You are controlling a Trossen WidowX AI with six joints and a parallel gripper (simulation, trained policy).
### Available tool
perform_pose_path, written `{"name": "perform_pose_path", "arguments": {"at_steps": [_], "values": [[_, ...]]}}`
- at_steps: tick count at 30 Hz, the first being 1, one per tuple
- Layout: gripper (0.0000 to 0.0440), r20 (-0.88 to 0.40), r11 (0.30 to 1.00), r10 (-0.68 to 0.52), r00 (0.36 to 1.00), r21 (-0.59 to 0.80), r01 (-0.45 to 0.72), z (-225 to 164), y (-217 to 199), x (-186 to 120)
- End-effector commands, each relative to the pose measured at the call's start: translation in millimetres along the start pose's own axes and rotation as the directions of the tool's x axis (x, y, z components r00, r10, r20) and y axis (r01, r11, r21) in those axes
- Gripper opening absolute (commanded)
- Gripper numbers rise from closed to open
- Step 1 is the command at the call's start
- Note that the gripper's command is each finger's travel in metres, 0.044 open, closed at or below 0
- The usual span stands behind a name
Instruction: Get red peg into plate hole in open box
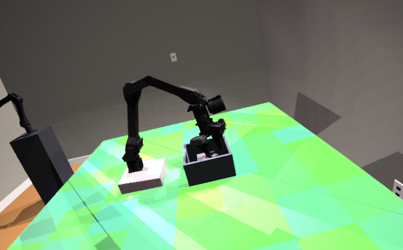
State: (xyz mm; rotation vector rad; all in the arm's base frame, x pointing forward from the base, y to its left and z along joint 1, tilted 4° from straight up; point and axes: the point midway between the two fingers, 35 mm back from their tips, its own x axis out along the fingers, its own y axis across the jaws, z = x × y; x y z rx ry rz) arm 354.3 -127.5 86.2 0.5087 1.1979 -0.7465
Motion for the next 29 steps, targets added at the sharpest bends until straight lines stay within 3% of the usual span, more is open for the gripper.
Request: {"name": "perform_pose_path", "arguments": {"at_steps": [1,16,29], "values": [[0.044,-0.014,0.999,0.032,0.999,-0.016,-0.032,8,9,-4],[0.044,-0.017,0.98,0.184,0.983,-0.07,-0.185,43,57,-44],[0.044,0.017,0.976,0.206,0.978,-0.076,-0.204,56,65,-56]]}}
